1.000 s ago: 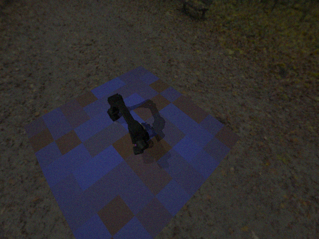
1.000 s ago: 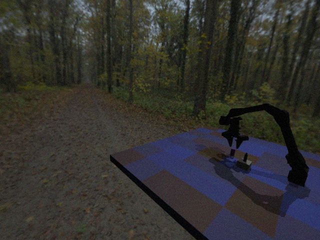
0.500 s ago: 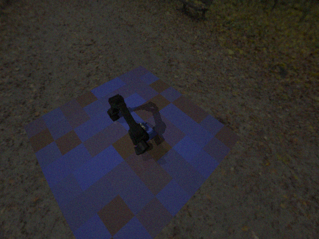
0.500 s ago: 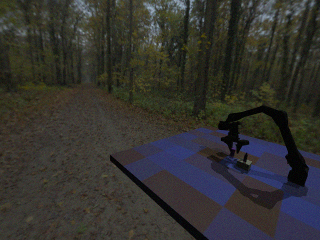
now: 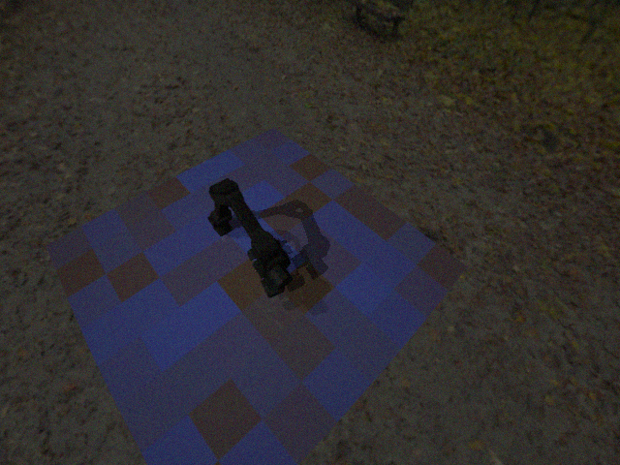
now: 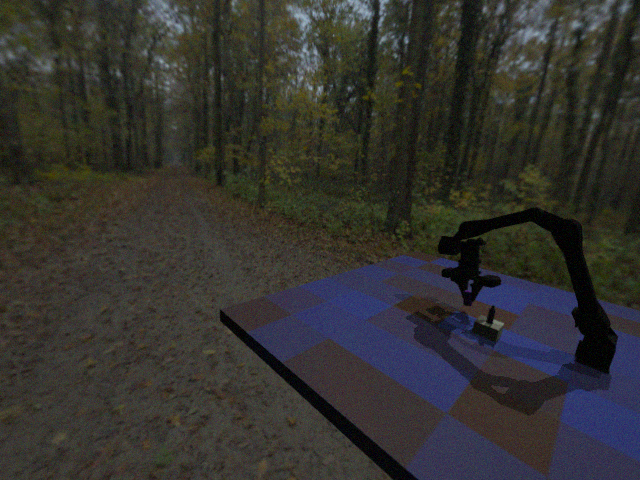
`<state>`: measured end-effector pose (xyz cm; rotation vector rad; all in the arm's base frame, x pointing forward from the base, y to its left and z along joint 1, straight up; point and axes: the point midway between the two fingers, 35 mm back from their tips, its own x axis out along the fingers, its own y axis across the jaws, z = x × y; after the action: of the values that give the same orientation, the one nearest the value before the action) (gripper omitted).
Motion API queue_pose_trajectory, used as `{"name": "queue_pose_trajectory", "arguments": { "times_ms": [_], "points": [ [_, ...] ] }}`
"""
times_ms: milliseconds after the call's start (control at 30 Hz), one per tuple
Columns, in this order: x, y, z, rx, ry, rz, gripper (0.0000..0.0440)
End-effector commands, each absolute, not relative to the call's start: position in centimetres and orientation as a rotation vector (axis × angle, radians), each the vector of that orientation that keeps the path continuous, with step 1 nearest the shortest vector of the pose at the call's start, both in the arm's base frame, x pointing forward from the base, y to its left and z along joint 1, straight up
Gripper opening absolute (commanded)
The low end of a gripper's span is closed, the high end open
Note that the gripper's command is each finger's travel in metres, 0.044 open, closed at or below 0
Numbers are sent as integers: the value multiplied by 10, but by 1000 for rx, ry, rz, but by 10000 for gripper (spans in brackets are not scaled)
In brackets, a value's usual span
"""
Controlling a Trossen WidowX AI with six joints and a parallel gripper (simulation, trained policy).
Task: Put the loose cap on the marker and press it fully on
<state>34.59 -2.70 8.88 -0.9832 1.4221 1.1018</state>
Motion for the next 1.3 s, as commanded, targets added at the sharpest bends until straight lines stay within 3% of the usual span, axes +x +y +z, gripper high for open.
{"name": "queue_pose_trajectory", "arguments": {
  "times_ms": [0, 1267],
  "points": [
    [347, -23, 106, -1032, 1385, 1097, 71],
    [264, 71, 175, -1162, 1312, 1299, 9]
  ]
}}
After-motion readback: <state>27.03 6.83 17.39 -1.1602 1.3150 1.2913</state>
